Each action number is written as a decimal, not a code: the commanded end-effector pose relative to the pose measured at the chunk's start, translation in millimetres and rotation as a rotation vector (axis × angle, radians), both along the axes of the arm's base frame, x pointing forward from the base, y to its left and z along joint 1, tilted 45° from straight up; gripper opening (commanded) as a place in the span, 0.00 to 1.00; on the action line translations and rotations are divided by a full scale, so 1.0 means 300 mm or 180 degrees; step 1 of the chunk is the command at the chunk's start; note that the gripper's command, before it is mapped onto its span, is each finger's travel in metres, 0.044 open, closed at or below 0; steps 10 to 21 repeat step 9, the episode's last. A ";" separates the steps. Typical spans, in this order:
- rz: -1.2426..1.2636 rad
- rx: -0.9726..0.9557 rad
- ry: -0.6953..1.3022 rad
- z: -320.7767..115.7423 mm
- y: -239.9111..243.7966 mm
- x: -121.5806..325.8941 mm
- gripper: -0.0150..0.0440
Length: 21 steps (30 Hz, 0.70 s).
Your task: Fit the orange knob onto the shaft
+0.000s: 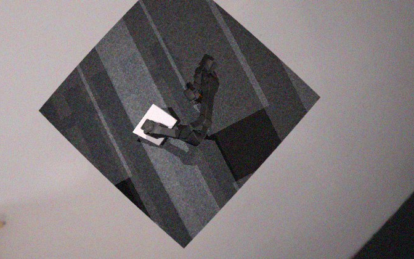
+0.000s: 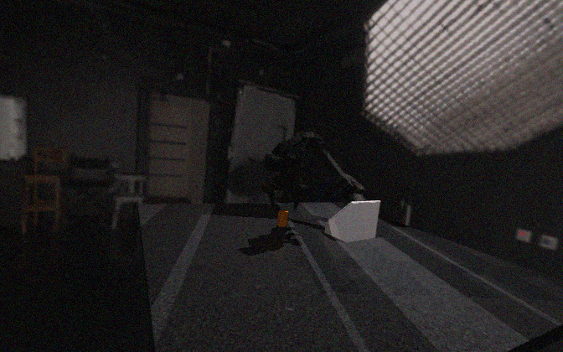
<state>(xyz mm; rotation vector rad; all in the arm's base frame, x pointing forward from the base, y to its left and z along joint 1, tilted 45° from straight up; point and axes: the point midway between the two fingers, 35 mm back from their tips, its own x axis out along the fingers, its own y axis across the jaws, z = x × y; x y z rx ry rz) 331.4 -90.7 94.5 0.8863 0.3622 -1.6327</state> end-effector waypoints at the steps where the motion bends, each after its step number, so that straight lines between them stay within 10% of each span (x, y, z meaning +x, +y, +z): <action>1: -0.0004 0.0006 -0.0051 0.094 0.082 -0.004 1.00; 21: -0.0004 0.0007 -0.0051 0.089 0.087 0.006 1.00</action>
